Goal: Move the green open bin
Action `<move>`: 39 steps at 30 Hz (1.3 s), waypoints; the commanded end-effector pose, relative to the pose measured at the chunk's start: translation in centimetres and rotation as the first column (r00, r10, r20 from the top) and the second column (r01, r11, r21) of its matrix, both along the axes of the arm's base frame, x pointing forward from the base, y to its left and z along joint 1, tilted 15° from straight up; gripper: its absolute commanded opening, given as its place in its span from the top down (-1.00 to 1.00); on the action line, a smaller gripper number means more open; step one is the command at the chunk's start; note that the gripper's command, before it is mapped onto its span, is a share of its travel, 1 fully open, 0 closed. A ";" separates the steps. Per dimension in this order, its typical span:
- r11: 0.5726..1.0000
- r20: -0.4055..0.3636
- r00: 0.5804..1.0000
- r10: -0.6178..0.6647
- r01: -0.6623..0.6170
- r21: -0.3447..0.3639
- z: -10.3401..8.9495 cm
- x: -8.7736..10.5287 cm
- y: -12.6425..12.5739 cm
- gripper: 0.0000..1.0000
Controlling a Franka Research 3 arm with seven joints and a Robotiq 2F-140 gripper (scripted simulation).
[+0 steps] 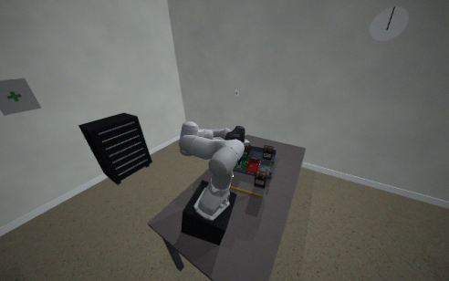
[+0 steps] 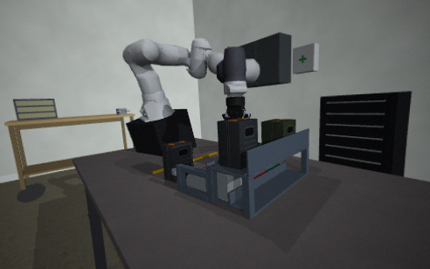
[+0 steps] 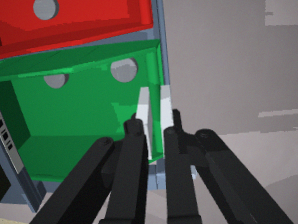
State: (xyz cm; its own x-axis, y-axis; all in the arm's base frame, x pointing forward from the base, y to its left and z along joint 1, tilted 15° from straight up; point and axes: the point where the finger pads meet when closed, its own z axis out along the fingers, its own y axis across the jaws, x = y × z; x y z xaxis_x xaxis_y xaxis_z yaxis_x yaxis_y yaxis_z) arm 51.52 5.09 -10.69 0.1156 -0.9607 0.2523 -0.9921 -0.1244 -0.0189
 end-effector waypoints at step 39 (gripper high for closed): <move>1.000 0.005 1.000 0.004 -0.004 0.001 0.4 0.4 0.3 1.00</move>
